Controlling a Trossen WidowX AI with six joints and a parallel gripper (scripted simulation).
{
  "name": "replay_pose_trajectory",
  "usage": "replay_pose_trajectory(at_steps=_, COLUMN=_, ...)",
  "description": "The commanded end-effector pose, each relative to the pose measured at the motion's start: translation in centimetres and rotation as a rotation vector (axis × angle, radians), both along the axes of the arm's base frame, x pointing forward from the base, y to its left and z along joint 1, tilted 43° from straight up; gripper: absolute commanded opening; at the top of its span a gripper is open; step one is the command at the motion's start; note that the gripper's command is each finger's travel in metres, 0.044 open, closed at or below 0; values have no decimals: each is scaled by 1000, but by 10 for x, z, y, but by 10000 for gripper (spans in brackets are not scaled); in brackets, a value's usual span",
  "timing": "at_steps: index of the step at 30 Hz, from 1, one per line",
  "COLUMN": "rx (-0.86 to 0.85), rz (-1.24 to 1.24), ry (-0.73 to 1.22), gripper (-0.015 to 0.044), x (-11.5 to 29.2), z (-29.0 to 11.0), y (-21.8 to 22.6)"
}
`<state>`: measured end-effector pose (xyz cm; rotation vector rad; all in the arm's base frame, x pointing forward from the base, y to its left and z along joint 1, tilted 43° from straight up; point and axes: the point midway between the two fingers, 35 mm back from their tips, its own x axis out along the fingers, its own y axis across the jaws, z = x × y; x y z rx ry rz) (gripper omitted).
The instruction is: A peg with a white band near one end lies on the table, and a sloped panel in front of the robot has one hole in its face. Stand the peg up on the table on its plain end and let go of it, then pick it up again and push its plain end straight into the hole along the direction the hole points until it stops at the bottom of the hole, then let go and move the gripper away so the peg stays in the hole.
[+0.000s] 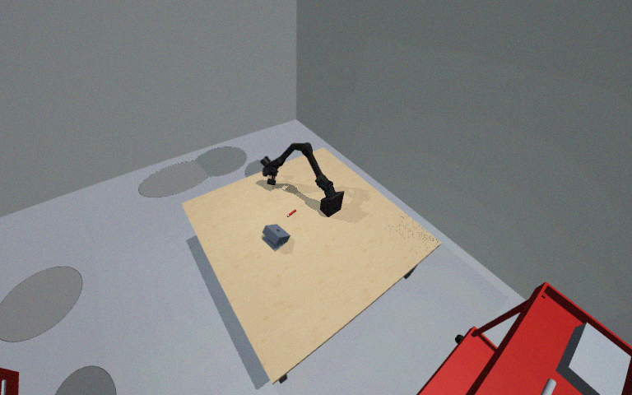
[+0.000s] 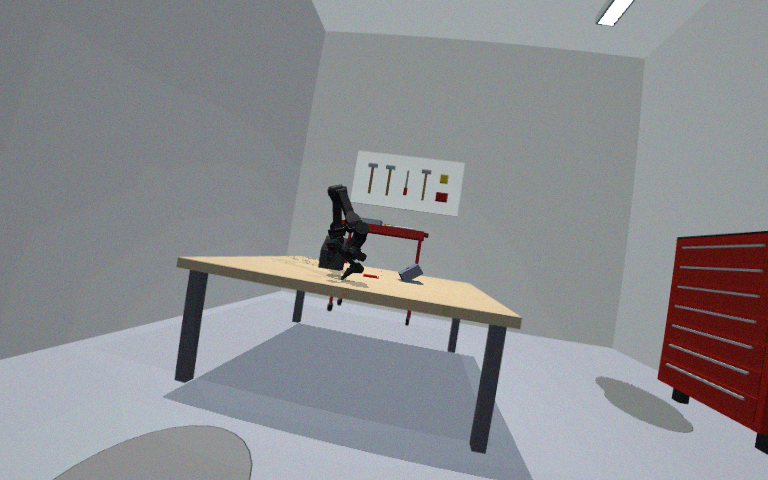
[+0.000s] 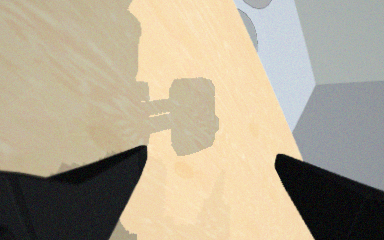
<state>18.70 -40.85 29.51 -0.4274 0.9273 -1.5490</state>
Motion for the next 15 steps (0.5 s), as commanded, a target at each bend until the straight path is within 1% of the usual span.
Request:
replay_pose_trajectory(at_steps=1, rx=77, rz=103, ry=39, gripper=440, x=31, z=-26, y=24)
replay_pose_trajectory(at_steps=8, rx=209, rz=275, ry=128, gripper=440, x=79, z=-72, y=78)
replay_pose_trajectory(at_steps=15, rx=337, rz=425, ry=240, gripper=440, x=110, z=-119, y=142)
